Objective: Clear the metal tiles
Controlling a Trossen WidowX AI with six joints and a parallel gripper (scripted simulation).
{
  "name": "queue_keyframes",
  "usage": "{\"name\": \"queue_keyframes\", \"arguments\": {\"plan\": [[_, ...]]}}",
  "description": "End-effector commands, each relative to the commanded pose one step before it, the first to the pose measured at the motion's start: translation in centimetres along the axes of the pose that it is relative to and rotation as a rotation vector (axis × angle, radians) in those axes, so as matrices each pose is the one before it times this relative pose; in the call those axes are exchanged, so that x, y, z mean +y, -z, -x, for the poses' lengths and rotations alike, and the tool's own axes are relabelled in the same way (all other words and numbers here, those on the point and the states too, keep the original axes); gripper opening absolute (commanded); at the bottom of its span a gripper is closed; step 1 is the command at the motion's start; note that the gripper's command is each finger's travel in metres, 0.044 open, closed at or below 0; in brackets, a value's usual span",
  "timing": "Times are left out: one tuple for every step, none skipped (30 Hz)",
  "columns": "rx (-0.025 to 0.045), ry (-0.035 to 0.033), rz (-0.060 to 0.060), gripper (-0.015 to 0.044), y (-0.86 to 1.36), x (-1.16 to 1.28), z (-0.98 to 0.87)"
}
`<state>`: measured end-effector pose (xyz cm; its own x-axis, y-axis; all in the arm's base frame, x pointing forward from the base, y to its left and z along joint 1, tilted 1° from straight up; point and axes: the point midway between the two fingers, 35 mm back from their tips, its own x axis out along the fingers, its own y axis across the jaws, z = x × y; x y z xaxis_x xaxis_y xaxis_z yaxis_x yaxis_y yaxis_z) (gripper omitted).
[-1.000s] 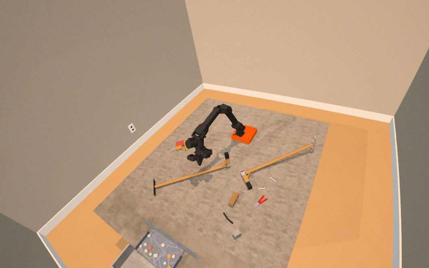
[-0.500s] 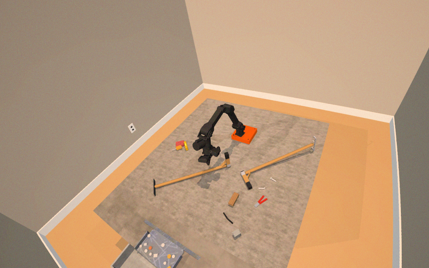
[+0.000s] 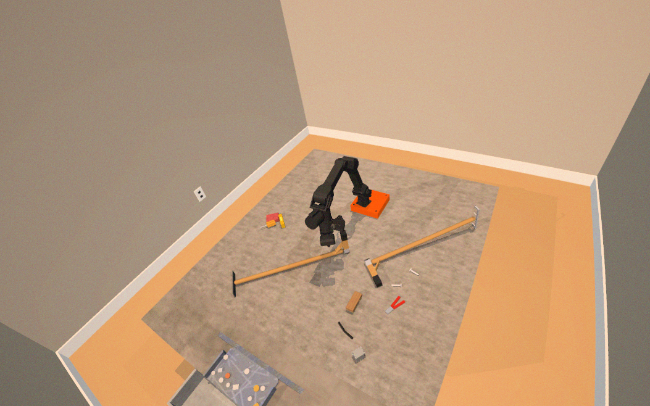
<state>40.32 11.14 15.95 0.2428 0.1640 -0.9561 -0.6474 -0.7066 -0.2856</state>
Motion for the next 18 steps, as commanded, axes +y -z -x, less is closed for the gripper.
{"name": "queue_keyframes", "arguments": {"plan": [[-0.01408,-0.03038,0.117,0.0,-1.671,-0.103,0.612],[-0.00414,-0.00641,0.025,0.0,-0.377,-0.04,0.109],[-0.00419,-0.00636,0.0251,0.0,-0.375,-0.044,0.109],[-0.00424,-0.00631,0.0251,0.0,-0.374,-0.048,0.11],[-0.00429,-0.00625,0.0251,0.0,-0.372,-0.052,0.111],[-0.00434,-0.0062,0.0252,0.0,-0.37,-0.056,0.111],[-0.00439,-0.00615,0.0252,0.0,-0.368,-0.06,0.112],[-0.00444,-0.0061,0.0252,0.0,-0.366,-0.064,0.112],[-0.00449,-0.00605,0.0253,0.0,-0.364,-0.068,0.113],[-0.00453,-0.006,0.0253,0.0,-0.362,-0.072,0.113],[-0.00458,-0.00595,0.0253,0.0,-0.36,-0.076,0.114],[-0.00463,-0.0059,0.0254,0.0,-0.358,-0.08,0.114],[-0.00467,-0.00585,0.0254,0.0,-0.356,-0.083,0.115],[-0.00472,-0.0058,0.0254,0.0,-0.353,-0.087,0.115],[-0.00476,-0.00575,0.0255,0.0,-0.351,-0.091,0.116],[-0.0048,-0.0057,0.0255,0.0,-0.349,-0.094,0.116],[-0.00485,-0.00565,0.0255,0.0,-0.347,-0.098,0.117],[-0.00489,-0.0056,0.0256,0.0,-0.344,-0.101,0.117]]}}
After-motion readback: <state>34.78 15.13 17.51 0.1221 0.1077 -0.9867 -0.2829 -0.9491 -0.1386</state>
